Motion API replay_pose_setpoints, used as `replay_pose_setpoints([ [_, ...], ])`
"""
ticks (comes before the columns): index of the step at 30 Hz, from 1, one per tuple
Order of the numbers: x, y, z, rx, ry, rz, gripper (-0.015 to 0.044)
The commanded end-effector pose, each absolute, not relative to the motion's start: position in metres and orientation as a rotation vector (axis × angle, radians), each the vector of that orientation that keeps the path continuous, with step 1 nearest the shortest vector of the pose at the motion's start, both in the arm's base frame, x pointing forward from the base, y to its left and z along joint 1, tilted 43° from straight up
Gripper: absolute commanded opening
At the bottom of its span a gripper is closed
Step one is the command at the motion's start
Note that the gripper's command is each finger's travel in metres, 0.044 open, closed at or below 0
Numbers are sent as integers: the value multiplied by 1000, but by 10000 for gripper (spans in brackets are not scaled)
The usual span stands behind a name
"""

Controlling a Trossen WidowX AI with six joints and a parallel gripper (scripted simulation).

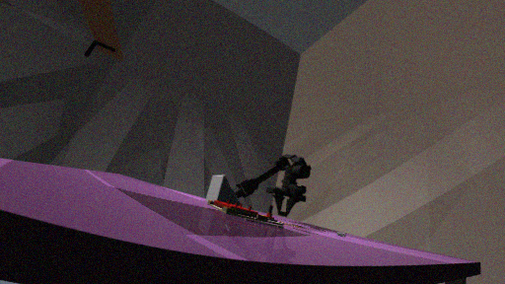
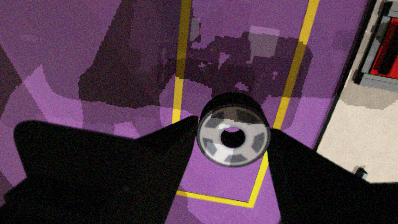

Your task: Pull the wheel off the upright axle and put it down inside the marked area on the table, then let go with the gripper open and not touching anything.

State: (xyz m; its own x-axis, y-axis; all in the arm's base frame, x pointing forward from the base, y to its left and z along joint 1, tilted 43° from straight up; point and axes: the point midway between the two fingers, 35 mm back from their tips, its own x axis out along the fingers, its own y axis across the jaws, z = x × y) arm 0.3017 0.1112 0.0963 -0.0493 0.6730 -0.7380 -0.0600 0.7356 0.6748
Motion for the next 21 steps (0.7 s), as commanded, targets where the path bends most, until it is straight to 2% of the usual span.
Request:
replay_pose_setpoints([
  [1,297,125,81,532,1525,644,0],
  [8,294,134,73,534,1525,646,0],
  [19,296,129,78,526,1522,644,289],
  [21,298,121,86,526,1523,643,300],
])
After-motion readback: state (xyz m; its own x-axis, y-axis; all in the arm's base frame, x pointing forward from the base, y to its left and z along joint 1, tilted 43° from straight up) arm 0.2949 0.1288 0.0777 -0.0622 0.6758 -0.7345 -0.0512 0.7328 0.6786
